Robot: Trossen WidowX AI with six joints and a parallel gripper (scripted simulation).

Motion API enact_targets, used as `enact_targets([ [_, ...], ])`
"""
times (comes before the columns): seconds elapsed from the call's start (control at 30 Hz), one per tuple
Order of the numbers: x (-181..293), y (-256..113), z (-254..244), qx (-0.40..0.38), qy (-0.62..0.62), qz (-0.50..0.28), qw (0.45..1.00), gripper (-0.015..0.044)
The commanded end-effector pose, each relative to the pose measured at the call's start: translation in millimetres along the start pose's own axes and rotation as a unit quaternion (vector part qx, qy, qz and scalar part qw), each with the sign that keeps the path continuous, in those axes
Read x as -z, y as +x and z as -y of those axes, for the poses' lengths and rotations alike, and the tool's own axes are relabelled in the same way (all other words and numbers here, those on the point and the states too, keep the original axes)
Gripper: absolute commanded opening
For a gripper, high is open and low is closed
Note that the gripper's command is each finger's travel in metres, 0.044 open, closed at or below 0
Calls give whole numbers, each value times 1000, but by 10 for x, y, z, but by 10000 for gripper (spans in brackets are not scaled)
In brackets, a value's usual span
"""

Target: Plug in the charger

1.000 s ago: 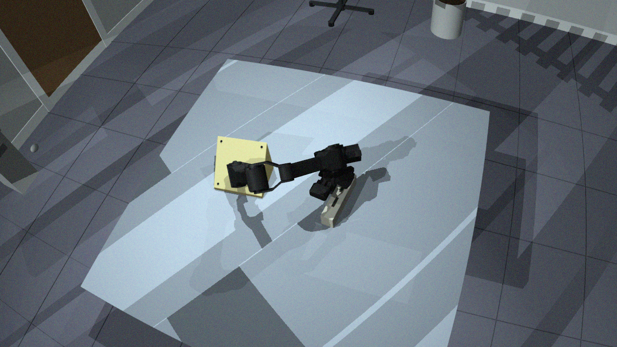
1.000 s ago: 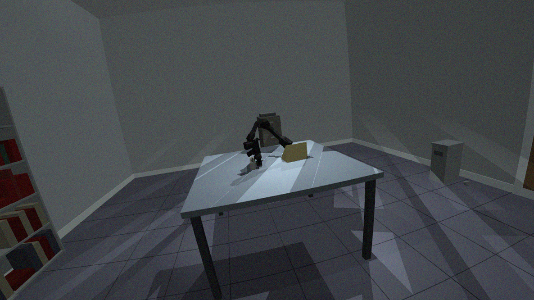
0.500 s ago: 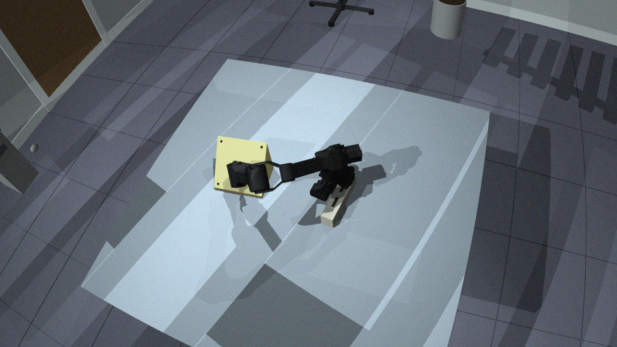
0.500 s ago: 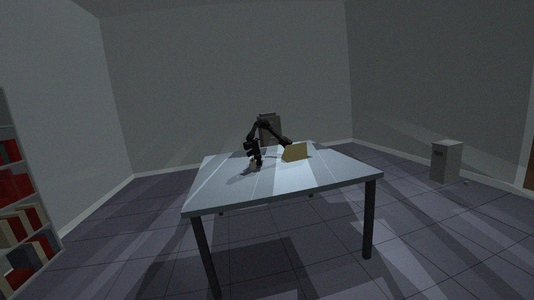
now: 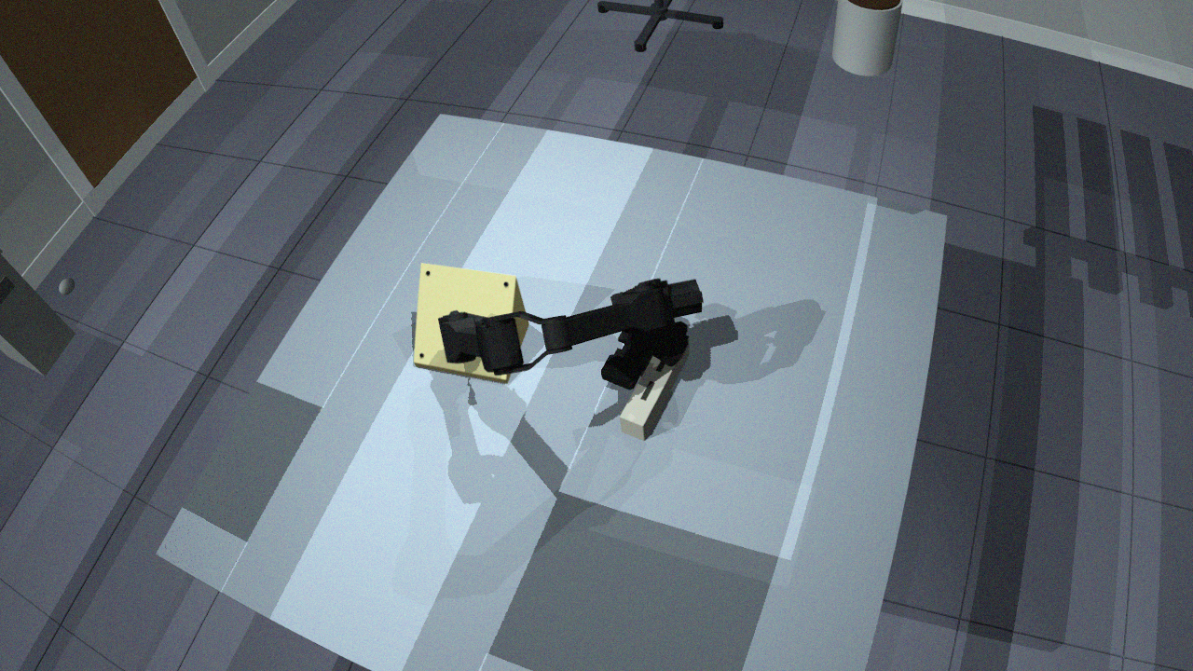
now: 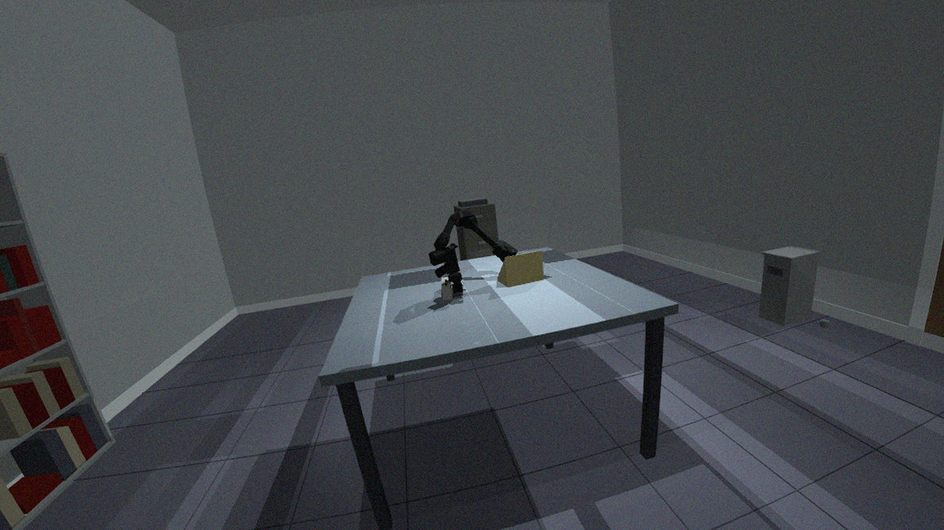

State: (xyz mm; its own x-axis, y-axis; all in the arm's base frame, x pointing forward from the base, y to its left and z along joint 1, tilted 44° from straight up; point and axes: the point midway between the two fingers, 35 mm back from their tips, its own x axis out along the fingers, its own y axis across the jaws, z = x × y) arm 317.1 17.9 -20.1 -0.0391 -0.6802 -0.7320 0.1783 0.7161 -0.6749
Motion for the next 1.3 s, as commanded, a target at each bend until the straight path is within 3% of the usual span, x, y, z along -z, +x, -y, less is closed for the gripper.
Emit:
enact_targets([
  [0.0,-93,-9,3,-2,9,10,1000,0],
  [1.27,-117,5,5,-2,9,10,1000,0],
])
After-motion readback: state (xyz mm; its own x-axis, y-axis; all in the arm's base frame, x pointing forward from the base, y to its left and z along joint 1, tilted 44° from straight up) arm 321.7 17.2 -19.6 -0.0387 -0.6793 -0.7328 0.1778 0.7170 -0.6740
